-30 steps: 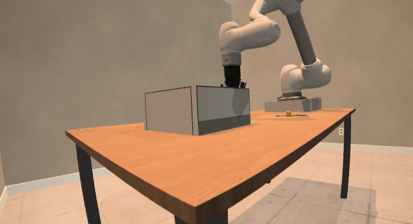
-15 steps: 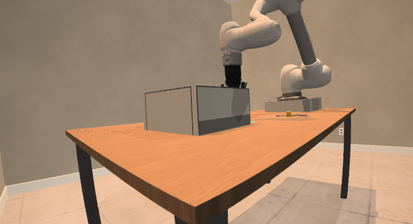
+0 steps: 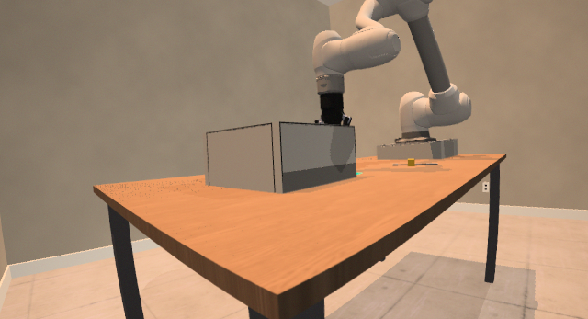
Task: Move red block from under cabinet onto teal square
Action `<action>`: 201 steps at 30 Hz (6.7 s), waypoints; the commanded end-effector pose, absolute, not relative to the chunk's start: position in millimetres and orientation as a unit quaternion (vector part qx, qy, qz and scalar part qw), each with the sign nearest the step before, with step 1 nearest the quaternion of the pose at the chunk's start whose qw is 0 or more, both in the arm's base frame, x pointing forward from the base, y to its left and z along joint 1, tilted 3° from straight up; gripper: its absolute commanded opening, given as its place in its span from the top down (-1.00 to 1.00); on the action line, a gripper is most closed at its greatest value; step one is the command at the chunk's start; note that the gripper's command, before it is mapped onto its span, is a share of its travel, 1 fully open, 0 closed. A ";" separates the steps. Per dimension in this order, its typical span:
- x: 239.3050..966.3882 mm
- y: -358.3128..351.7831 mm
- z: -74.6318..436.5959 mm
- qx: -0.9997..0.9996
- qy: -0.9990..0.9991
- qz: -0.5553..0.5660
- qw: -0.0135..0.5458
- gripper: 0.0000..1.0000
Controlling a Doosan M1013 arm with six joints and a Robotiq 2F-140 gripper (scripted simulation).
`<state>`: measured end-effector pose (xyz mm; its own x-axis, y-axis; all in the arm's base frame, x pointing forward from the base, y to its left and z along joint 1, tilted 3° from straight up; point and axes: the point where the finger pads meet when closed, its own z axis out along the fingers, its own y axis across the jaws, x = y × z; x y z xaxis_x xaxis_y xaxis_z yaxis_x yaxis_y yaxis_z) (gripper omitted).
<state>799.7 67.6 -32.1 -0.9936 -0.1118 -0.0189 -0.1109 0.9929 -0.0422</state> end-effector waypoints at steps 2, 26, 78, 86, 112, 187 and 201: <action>799.7 67.6 -32.0 -0.056 0.998 -0.020 0.011 1.00; 798.7 67.5 -32.0 -0.056 0.998 -0.020 0.011 1.00; 723.0 59.0 -33.4 -0.056 0.998 -0.020 0.011 1.00; 698.9 56.3 -33.9 -0.056 0.998 -0.020 0.011 1.00; 633.6 48.9 -35.1 -0.056 0.998 -0.020 0.011 1.00; 582.1 43.1 -36.1 -0.056 0.998 -0.020 0.011 1.00; 581.9 43.6 -36.2 -0.056 0.998 -0.020 0.011 1.00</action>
<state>582.1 43.3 -36.2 -0.9935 -0.1124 -0.0190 -0.1115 0.9929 -0.0422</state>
